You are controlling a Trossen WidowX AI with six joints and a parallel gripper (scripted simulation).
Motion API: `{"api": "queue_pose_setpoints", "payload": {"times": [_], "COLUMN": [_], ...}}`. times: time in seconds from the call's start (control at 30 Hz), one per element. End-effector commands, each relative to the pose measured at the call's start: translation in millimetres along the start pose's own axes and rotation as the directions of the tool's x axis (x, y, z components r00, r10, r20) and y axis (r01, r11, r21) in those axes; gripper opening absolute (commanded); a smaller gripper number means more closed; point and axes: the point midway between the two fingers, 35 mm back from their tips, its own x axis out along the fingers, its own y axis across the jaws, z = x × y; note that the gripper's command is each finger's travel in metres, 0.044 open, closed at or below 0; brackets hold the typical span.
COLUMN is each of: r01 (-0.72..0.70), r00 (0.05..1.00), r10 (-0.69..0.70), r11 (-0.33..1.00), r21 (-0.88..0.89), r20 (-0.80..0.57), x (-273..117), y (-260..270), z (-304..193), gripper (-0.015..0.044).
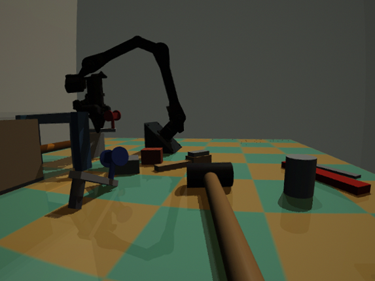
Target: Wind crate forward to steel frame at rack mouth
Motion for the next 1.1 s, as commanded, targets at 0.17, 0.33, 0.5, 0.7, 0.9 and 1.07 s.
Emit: {"api": "queue_pose_setpoints", "payload": {"times": [0.17, 0.33, 0.5, 0.7, 0.9, 1.07], "r01": [0.005, 0.004, 0.005, 0.012, 0.013, 0.015], "r00": [1.0, 1.0, 1.0, 1.0, 1.0, 1.0], "r10": [-0.005, -0.004, -0.004, -0.012, -0.013, -0.015], "r11": [0.999, 0.998, 0.999, 0.998, 0.997, 0.992], "r21": [0.05, 0.056, 0.053, -0.063, -0.082, -0.122], "r20": [-0.006, -0.006, -0.006, -0.001, 0.0, 0.001], "x": [3.9, 4.1, 4.2, 4.3, 3.8, 3.8], "y": [1.8, 2.0, 1.7, -3.6, -3.8, -5.4], "z": [0.9, 0.8, 0.8, 0.8, 0.8, 0.9], "gripper": [0.0, 0.0, 0.0, 0.0, 0.0, 0.0]}}
